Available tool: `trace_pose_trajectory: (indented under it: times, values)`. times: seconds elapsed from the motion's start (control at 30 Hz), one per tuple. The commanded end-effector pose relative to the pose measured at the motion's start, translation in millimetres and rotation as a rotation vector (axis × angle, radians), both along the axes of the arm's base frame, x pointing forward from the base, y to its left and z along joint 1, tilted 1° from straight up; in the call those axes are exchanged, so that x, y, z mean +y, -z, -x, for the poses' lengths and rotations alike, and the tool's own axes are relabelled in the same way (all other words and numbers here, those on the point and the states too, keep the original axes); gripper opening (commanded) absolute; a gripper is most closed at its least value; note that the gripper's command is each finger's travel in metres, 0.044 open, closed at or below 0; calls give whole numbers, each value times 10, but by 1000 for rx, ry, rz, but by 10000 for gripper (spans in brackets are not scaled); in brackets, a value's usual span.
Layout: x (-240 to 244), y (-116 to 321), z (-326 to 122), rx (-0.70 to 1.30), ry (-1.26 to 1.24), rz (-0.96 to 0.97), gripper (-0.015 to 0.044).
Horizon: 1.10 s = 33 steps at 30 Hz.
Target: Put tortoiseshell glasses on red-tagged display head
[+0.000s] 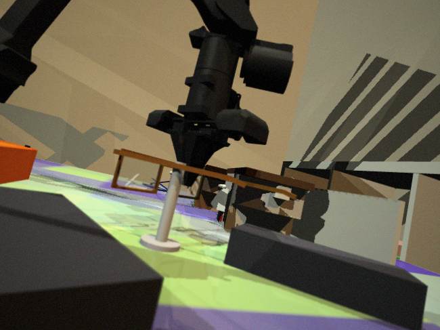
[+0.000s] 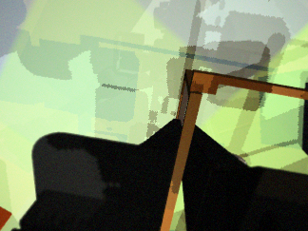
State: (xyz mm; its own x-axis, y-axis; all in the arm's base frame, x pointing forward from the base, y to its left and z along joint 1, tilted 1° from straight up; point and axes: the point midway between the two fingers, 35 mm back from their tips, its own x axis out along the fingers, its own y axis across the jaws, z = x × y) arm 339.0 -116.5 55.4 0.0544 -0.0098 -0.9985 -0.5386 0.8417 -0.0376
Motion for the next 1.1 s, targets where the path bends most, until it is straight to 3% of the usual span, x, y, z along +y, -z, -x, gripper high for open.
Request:
trace_pose_trajectory:
  times: [0.0,1.07]
  values:
    - [28,3,-16,-2,2,0,0]
    - [249,-5,-156,-3,2,-2,0]
